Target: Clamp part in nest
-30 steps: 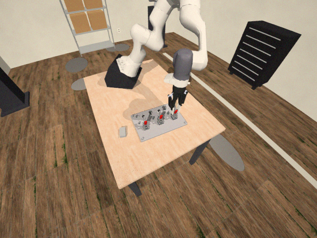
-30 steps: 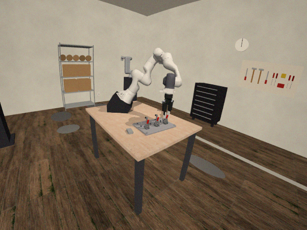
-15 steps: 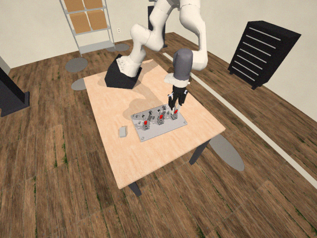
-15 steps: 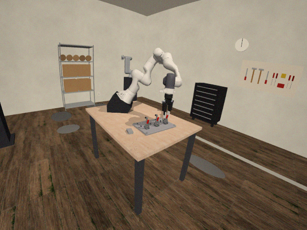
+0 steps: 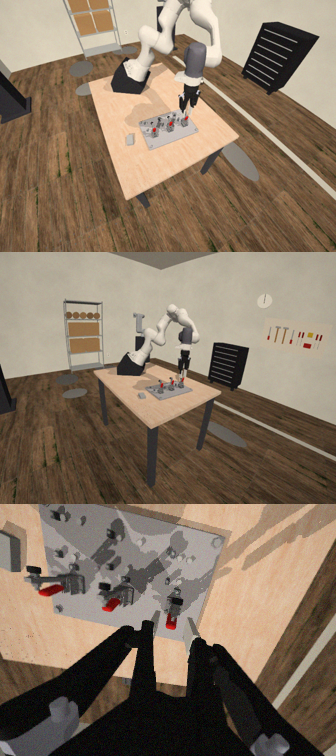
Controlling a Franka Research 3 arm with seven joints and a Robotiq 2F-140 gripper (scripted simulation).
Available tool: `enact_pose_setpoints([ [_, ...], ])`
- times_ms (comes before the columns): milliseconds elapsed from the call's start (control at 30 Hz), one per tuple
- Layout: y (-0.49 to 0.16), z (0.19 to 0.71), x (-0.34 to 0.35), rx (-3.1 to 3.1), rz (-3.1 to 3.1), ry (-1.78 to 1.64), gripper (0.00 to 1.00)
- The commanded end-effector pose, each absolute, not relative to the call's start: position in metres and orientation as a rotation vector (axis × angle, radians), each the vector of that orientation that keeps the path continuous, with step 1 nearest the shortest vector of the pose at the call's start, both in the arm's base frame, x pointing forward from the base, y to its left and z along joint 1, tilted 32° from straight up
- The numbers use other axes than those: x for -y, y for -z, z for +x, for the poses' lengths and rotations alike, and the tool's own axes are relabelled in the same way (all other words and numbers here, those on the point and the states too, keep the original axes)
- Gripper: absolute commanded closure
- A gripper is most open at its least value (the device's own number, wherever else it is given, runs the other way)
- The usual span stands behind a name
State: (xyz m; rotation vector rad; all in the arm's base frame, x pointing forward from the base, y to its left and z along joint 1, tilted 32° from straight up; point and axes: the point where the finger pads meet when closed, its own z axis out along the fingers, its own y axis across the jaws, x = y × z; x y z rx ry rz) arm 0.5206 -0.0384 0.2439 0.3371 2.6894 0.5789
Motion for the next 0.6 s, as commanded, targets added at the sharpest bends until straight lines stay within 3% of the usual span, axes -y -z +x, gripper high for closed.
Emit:
enact_pose_setpoints([
  [0, -0.2535, 0.5115, 0.0394, -2.704, 0.343, -0.597, 0.72],
  [567, -0.26, 0.5085, 0.0421, -2.704, 0.343, -0.597, 0.72],
])
